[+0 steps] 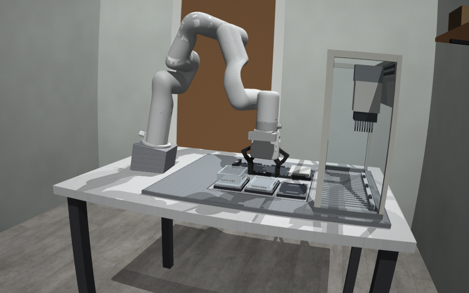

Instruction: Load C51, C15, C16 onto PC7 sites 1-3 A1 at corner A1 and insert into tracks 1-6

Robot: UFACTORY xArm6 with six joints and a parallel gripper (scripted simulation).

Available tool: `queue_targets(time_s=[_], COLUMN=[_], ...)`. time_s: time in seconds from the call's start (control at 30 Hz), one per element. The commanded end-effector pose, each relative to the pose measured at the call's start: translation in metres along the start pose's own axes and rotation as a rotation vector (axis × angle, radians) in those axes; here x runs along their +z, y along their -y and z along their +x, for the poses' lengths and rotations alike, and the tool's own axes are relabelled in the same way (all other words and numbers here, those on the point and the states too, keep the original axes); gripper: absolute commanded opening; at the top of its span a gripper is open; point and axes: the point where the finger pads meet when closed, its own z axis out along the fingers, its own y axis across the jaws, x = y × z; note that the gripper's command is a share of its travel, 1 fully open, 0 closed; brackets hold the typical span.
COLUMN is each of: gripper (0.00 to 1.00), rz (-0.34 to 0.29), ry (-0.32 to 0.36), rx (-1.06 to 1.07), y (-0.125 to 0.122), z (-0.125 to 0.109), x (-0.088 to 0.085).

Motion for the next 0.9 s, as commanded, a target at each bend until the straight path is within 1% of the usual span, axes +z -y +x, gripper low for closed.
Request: queue_targets(time_s=[0.0, 0.5, 0.87], gripper=[1.00, 1.00, 1.00], rz=[0.004, 0.004, 0.004], ry=[-0.001, -0.001, -0.001], rx=[0.000, 0.000, 0.000], y=[0.0018, 0.0018, 0.0018], z=[0.0004, 0.0004, 0.0004], x=[0.0060, 0.0061, 0.0121])
